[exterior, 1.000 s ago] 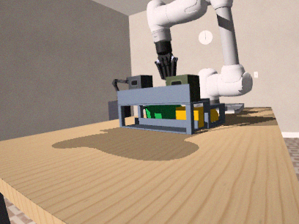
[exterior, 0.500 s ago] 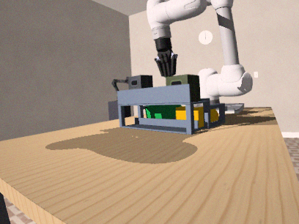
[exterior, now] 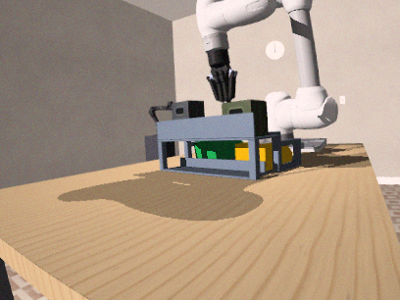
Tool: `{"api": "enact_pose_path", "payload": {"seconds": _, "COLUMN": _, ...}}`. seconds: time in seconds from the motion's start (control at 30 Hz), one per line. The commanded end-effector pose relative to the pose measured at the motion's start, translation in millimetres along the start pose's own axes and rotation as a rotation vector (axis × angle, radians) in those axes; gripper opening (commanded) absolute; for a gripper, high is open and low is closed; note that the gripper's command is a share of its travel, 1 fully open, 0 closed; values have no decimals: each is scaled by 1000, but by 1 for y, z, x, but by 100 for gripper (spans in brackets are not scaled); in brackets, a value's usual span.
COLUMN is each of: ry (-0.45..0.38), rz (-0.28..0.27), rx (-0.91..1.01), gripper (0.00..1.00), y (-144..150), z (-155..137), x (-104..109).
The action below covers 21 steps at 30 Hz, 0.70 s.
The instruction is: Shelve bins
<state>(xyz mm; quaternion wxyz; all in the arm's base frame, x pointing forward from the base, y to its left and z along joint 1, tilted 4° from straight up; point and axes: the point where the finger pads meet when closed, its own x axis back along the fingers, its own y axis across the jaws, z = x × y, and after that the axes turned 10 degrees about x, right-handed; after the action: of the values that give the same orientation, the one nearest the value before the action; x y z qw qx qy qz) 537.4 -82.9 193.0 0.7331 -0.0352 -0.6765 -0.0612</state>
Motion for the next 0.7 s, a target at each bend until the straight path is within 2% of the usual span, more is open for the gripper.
{"api": "enact_pose_path", "payload": {"seconds": 0.0, "ry": 3, "rz": 4, "rx": -2, "gripper": 15, "y": -1, "z": 1, "x": 4}}
{"api": "enact_pose_path", "payload": {"seconds": 0.67, "ry": 9, "rz": 4, "rx": -4, "gripper": 15, "y": -2, "z": 2, "x": 7}}
